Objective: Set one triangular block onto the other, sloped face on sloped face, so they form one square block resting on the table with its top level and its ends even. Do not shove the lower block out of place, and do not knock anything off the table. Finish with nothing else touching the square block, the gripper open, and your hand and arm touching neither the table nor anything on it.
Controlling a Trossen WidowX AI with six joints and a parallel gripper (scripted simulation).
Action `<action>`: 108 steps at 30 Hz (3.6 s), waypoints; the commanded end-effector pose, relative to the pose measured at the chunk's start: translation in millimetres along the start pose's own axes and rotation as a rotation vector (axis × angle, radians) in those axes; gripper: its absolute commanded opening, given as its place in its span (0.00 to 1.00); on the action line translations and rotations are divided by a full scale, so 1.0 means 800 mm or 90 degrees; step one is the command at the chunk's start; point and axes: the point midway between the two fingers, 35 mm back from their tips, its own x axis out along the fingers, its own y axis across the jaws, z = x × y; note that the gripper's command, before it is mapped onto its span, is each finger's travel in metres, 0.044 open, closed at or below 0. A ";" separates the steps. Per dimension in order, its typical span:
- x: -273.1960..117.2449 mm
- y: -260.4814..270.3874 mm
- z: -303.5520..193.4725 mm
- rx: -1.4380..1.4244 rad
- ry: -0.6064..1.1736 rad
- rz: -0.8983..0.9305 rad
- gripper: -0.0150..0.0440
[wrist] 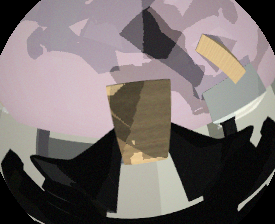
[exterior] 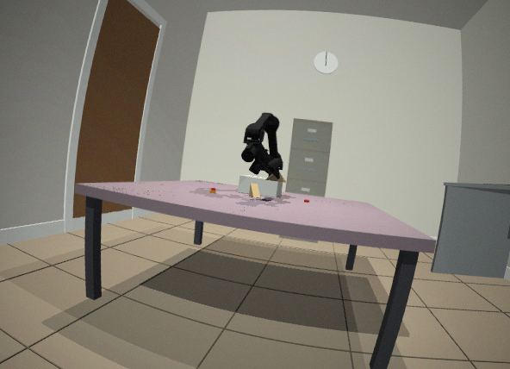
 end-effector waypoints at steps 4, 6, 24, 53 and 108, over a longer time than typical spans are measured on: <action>-0.001 0.000 -0.002 0.012 -0.005 -0.002 0.25; 0.001 -0.001 -0.003 0.043 -0.019 -0.007 0.25; 0.011 -0.003 -0.010 0.350 -0.167 -0.001 0.25; 0.013 -0.001 -0.022 0.833 -0.352 0.237 0.25; -0.029 -0.109 -0.002 0.998 -0.369 0.382 0.25</action>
